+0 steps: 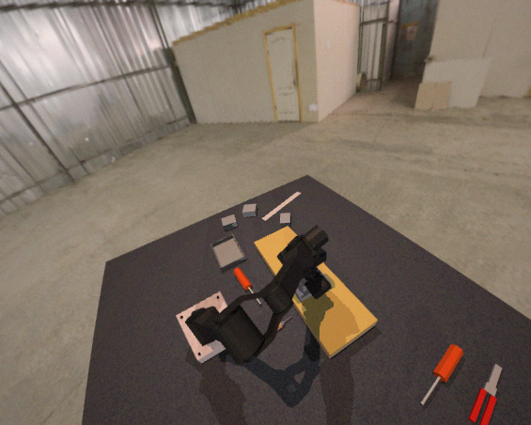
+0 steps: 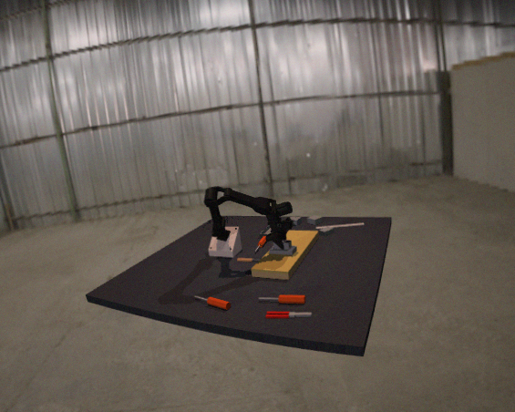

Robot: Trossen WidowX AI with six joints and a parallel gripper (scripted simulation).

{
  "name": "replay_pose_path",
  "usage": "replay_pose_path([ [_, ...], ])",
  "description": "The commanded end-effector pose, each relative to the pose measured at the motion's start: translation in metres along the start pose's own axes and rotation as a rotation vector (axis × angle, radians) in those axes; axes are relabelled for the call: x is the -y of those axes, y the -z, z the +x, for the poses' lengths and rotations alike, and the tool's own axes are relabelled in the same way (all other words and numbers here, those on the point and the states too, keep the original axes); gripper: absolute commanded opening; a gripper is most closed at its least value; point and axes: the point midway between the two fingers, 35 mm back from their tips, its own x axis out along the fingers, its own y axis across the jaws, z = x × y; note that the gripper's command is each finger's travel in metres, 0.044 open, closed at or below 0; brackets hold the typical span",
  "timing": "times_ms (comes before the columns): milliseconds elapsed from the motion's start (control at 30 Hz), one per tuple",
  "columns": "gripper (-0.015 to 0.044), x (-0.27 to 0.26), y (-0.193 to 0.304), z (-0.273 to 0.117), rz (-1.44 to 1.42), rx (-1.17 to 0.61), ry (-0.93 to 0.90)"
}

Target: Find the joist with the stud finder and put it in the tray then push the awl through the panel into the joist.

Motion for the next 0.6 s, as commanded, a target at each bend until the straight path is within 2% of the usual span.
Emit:
replay_pose_path([
  [0, 0.0, -0.009, 0.0, 0.0, -0.001, 0.0, -0.009],
  [567, 0.0, -0.034, 0.0, 0.0, -0.001, 0.0, -0.01],
])
